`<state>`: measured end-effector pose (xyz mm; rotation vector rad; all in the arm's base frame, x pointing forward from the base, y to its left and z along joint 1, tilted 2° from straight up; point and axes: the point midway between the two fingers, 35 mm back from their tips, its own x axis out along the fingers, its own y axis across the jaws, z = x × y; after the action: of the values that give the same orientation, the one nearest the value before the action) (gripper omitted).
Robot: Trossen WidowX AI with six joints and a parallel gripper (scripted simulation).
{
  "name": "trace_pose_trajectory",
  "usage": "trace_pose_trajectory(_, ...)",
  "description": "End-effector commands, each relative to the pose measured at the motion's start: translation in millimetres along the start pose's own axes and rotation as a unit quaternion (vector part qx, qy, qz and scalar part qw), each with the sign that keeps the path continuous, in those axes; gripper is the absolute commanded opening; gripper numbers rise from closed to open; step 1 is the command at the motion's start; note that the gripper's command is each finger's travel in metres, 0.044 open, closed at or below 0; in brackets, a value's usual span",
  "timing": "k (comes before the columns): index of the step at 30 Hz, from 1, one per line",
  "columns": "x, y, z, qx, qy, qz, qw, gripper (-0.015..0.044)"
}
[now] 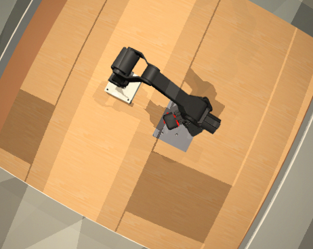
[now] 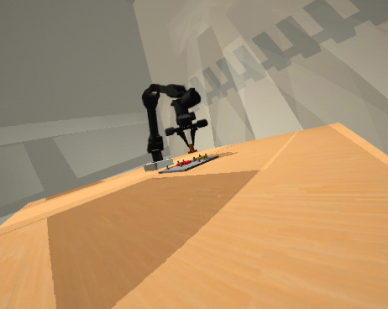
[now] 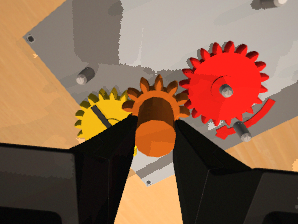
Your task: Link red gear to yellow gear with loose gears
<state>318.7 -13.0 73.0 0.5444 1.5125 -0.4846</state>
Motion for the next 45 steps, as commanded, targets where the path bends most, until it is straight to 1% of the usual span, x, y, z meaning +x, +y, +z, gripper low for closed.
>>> trace_pose_trajectory(1,8,-1,0,-0.008,0.001,-0.003,1.000,0.0000)
trace_pose_trajectory(7,16,-1,0,0.033,0.001,-0.003,0.999,0.0000)
trace_pose_trajectory(20,36,-2,-1,0.192,0.001,-0.004,0.981,0.0000)
trace_pose_trajectory(23,32,-2,0,0.211,0.000,-0.004,0.977,0.0000)
trace_pose_trajectory(29,33,-1,0,0.178,0.001,-0.004,0.984,0.0000)
trace_pose_trajectory(37,34,-1,-1,0.072,0.001,-0.003,0.997,0.0000)
trace_pose_trajectory(45,35,-2,0,-0.026,0.001,-0.003,1.000,0.0000)
